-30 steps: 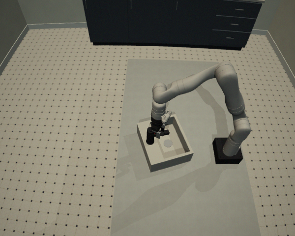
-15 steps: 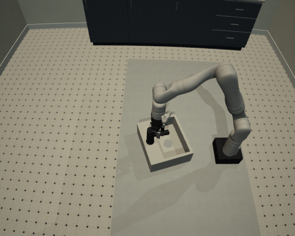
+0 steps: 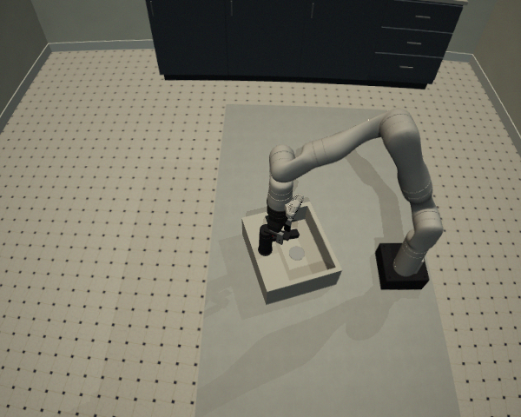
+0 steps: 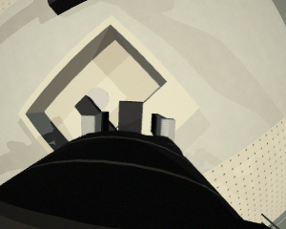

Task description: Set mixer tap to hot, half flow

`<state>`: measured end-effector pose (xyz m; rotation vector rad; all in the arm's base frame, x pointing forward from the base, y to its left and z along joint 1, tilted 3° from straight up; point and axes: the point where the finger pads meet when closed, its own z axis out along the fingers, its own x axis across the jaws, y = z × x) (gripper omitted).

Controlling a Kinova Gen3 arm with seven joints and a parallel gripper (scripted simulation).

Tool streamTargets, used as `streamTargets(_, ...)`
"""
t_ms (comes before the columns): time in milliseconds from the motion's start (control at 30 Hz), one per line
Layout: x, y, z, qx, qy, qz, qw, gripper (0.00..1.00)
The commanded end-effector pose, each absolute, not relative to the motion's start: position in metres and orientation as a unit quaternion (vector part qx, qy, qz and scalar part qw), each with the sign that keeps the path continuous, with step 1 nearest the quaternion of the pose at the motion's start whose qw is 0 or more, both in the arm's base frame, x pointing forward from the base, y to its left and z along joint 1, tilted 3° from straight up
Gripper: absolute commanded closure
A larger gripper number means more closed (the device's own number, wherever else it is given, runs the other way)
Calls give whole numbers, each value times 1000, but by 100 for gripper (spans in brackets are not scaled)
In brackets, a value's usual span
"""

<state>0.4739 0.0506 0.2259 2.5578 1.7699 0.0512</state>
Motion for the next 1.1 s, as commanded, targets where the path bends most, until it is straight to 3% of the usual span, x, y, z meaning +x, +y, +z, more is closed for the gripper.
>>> streamTargets(0,475,48,234,821,571,18,18,0)
streamTargets(1067,471,49,296,820,571,18,18,0)
